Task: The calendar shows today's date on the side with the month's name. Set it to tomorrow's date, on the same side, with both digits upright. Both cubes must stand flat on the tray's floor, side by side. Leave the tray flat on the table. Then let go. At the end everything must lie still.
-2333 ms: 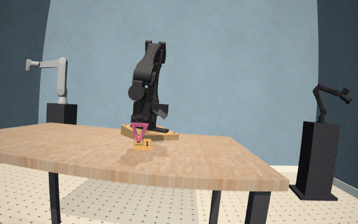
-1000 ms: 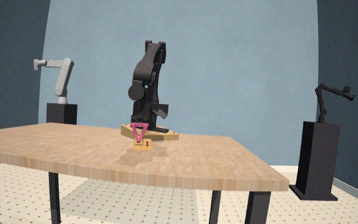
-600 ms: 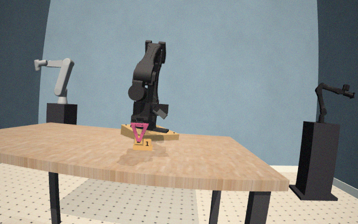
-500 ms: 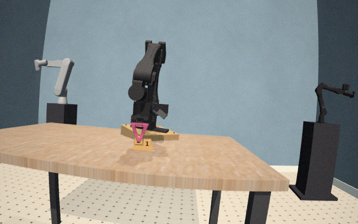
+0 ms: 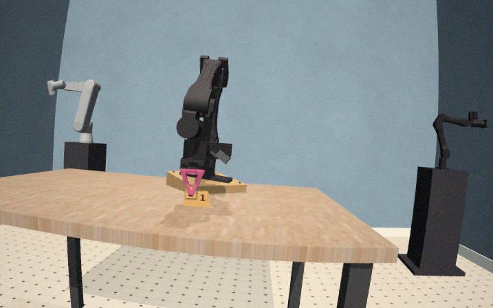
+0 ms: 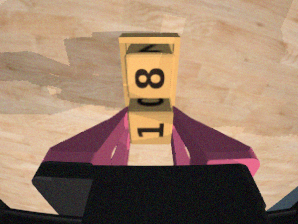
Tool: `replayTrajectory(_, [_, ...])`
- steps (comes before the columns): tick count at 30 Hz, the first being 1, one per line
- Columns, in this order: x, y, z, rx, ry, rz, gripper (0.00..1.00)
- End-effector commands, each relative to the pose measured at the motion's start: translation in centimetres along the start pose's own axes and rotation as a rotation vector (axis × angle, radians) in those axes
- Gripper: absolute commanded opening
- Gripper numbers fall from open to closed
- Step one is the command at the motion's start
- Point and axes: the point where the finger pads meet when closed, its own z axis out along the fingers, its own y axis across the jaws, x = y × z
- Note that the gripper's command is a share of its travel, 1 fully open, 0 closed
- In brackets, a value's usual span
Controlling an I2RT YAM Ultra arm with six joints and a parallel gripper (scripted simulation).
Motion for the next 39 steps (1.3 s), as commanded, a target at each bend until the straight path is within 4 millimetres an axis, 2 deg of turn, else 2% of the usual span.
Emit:
replayTrajectory(1, [-0.45, 0.22, 0.02, -0.001, -0.006, -0.005, 0.26])
replayTrajectory(39, [-0.51, 0.17, -0.31, 0.006, -0.005, -0.007, 0.26])
